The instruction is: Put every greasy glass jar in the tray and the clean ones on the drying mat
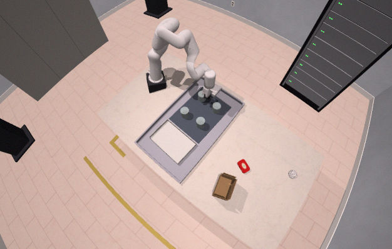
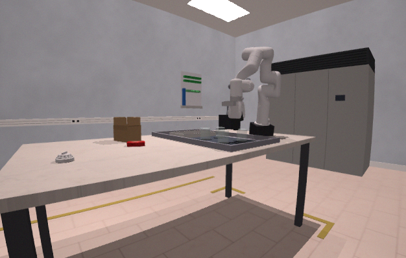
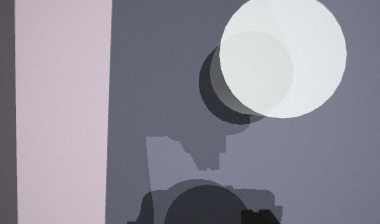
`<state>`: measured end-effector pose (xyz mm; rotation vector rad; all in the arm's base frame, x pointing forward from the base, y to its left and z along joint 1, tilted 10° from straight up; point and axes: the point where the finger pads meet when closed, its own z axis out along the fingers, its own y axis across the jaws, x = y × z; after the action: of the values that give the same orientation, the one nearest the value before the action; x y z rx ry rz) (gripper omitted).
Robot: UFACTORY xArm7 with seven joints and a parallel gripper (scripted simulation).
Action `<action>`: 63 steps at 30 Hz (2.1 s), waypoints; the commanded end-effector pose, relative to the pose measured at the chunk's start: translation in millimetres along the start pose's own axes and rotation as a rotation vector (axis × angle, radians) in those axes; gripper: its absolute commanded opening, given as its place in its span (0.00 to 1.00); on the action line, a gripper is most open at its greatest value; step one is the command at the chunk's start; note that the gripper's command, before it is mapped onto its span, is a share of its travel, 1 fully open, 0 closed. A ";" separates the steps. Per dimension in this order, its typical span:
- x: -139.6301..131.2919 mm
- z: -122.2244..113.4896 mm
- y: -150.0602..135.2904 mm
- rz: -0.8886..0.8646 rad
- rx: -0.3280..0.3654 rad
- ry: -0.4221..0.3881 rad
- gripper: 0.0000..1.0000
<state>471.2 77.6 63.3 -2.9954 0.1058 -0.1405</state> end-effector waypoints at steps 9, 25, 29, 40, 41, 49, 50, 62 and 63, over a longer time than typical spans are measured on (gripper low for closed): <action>3.4 12.8 -0.7 0.000 0.002 0.006 0.00; -1.8 12.8 -0.7 0.000 0.002 0.006 0.00; -3.4 12.8 -0.7 0.000 0.002 0.006 0.00; -7.4 12.8 -0.7 0.000 0.002 0.006 0.00; -7.4 12.8 -0.7 0.000 0.002 0.006 0.00; -10.6 12.9 -0.7 0.000 0.002 0.006 0.00; -11.0 12.9 -0.7 0.000 0.002 0.006 0.00; -12.4 11.8 -0.7 0.000 0.002 0.006 0.00; -12.5 11.7 -0.7 0.000 0.002 0.006 0.00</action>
<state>458.8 81.0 48.7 -2.9938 0.1049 -0.1426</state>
